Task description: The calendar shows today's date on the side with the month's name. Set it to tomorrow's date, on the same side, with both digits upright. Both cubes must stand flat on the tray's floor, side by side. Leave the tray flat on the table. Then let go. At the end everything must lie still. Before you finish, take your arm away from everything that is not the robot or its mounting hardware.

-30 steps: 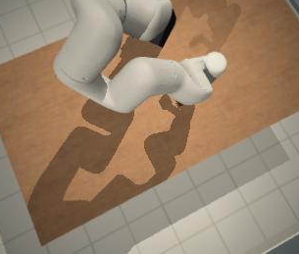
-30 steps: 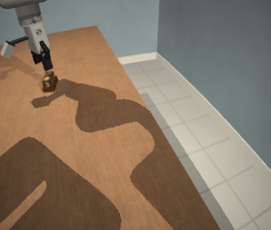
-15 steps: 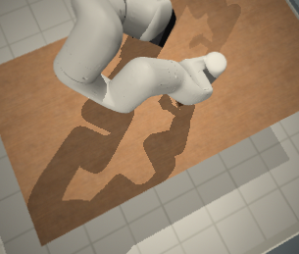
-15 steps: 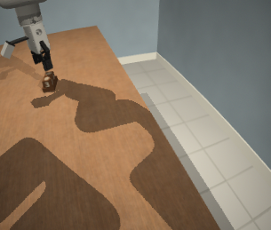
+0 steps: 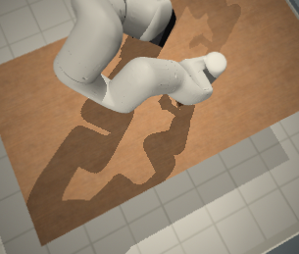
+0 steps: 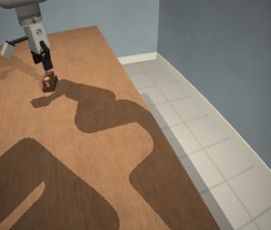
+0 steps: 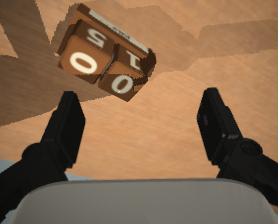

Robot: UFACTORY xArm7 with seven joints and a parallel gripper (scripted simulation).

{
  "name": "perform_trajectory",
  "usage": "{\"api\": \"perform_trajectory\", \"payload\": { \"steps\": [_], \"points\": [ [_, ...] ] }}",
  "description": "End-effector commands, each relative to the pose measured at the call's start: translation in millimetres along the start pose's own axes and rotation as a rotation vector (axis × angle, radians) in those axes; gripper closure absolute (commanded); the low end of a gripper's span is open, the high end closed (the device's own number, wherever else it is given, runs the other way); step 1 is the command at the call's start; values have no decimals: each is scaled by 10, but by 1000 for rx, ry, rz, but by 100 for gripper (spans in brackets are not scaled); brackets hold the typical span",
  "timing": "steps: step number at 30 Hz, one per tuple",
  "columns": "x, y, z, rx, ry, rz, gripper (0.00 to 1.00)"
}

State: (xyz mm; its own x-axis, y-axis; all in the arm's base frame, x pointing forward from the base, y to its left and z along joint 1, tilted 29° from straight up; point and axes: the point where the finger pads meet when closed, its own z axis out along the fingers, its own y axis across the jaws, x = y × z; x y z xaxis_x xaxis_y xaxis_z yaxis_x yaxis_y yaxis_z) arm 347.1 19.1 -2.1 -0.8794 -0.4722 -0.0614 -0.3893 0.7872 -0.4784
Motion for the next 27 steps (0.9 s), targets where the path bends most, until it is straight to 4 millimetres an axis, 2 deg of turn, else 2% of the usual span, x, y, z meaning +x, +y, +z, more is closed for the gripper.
{"api": "perform_trajectory", "payload": {
  "steps": [1,11,17,24,27],
  "points": [
    [-9,2,-6,0,-2,-1,0],
    [-12,2,-6,0,-2,13,0],
    [-49,-2,-2,0,-2,235,0],
    [-142,-11,8,0,-2,263,0],
    [-156,-13,9,0,-2,341,0]
  ]
}}
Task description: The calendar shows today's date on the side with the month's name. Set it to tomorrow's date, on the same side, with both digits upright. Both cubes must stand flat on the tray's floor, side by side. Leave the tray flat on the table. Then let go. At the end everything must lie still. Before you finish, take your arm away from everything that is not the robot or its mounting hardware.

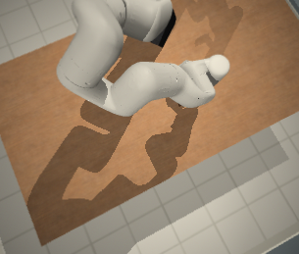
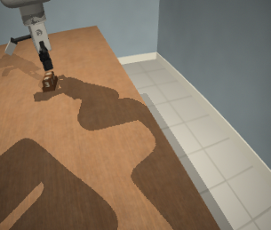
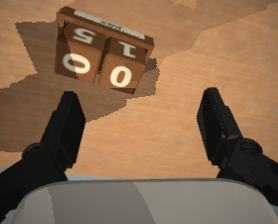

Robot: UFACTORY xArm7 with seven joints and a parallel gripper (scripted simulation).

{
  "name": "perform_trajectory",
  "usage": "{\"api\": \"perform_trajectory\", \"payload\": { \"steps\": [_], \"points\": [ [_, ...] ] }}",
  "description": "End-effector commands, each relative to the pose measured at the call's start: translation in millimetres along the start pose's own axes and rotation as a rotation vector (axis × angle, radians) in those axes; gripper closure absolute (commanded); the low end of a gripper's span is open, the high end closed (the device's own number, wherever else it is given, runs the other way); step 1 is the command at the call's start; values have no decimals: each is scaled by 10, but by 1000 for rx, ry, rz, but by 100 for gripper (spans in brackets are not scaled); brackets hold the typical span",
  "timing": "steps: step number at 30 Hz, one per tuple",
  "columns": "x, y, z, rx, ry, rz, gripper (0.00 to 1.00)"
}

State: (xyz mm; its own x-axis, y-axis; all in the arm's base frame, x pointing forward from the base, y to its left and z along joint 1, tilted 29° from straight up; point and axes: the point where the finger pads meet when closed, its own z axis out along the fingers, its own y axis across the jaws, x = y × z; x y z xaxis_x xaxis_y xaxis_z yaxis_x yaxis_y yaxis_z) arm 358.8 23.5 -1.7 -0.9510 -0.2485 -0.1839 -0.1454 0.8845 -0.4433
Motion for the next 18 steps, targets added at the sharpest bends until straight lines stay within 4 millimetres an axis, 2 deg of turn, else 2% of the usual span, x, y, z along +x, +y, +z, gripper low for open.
{"api": "perform_trajectory", "payload": {
  "steps": [1,5,7,12,18],
  "points": [
    [-40,10,-1,2,-3,125,0],
    [-80,16,4,2,-4,257,0],
    [-145,27,11,2,-4,257,0],
    [-151,28,12,2,-4,271,0],
    [-187,34,15,1,-4,487,0]
  ]
}}
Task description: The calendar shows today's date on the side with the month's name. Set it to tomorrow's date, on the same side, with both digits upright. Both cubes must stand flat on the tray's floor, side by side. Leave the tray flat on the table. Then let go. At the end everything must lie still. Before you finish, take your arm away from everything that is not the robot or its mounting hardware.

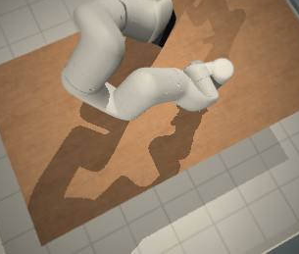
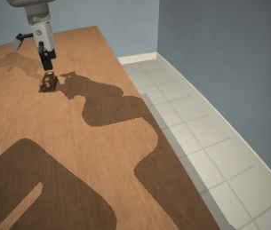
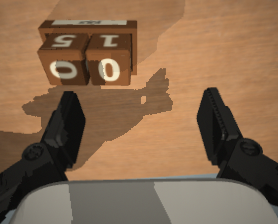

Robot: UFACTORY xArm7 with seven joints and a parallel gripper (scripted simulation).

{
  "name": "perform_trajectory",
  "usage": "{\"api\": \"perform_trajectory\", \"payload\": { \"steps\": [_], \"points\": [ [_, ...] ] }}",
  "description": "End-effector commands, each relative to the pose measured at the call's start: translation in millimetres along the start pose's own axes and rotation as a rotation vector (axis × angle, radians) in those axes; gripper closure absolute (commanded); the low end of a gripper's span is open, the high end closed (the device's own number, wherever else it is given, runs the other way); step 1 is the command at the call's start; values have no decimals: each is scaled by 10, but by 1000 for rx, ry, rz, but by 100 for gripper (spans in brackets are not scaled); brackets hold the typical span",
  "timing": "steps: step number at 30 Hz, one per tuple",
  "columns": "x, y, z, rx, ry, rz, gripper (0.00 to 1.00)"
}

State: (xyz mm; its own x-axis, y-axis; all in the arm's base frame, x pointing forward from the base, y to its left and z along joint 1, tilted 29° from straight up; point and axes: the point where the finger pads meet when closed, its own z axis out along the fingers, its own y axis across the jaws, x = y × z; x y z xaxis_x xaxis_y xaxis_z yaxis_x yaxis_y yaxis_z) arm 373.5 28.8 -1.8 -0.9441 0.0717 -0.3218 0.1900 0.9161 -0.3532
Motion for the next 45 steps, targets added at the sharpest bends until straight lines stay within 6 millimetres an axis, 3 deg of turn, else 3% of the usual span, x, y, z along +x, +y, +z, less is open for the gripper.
{"api": "perform_trajectory", "payload": {
  "steps": [1,8,13,20,28,33,40,45],
  "points": [
    [-45,29,-3,0,-8,168,0],
    [-113,68,5,0,-8,182,0],
    [-143,84,9,0,-8,382,0],
    [-229,133,19,-1,-8,444,0],
    [-278,161,25,-2,-7,692,0],
    [-345,199,33,-2,-8,706,0],
    [-394,227,38,-3,-7,954,0],
    [-458,264,46,-3,-7,954,0]
  ]
}}
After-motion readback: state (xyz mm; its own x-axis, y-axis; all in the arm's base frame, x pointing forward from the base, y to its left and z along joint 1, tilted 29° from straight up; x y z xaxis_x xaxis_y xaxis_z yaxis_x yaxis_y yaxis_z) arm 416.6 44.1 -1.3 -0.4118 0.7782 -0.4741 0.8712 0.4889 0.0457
